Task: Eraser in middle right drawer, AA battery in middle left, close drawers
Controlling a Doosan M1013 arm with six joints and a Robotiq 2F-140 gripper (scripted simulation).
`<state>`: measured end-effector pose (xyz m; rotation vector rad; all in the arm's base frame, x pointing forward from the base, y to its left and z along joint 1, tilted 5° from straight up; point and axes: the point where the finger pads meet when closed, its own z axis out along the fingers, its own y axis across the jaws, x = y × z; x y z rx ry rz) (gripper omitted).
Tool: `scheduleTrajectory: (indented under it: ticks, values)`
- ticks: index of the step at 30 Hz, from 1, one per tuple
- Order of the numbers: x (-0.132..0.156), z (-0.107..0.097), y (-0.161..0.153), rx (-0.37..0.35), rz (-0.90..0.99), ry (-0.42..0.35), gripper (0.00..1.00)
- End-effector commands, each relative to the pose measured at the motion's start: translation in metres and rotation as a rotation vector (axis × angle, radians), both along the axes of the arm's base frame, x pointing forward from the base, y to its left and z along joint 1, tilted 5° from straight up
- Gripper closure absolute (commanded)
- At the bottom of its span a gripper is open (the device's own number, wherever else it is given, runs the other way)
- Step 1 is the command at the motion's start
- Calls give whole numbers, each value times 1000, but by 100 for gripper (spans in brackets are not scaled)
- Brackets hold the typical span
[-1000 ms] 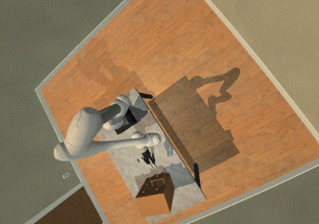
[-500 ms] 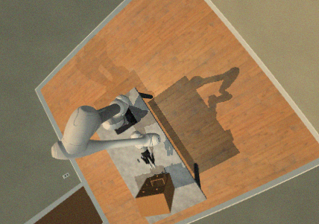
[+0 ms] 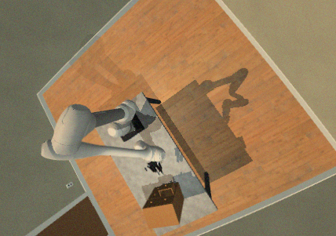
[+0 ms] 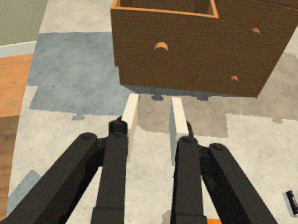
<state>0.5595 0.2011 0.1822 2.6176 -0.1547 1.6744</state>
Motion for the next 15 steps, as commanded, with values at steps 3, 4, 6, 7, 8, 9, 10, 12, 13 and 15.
scheduleTrajectory:
  ticks: [3, 4, 6, 7, 8, 9, 10, 12, 13, 15]
  values:
    - [-4, 6, -1, 5, -9, 77, 80]
    - [-5, 7, -1, 6, -9, 92, 80]
    - [-8, 10, -1, 10, -8, 123, 80]
    - [-10, 11, -1, 11, -8, 139, 80]
    - [-11, 12, -1, 13, -8, 154, 80]
    - [-12, 13, -1, 15, -7, 169, 80]
    - [-14, 14, 0, 16, -6, 184, 80]
    - [-16, 16, 0, 19, -6, 213, 80]
    - [-18, 18, 0, 21, -5, 228, 80]
    - [-20, 20, 0, 24, -5, 257, 80]
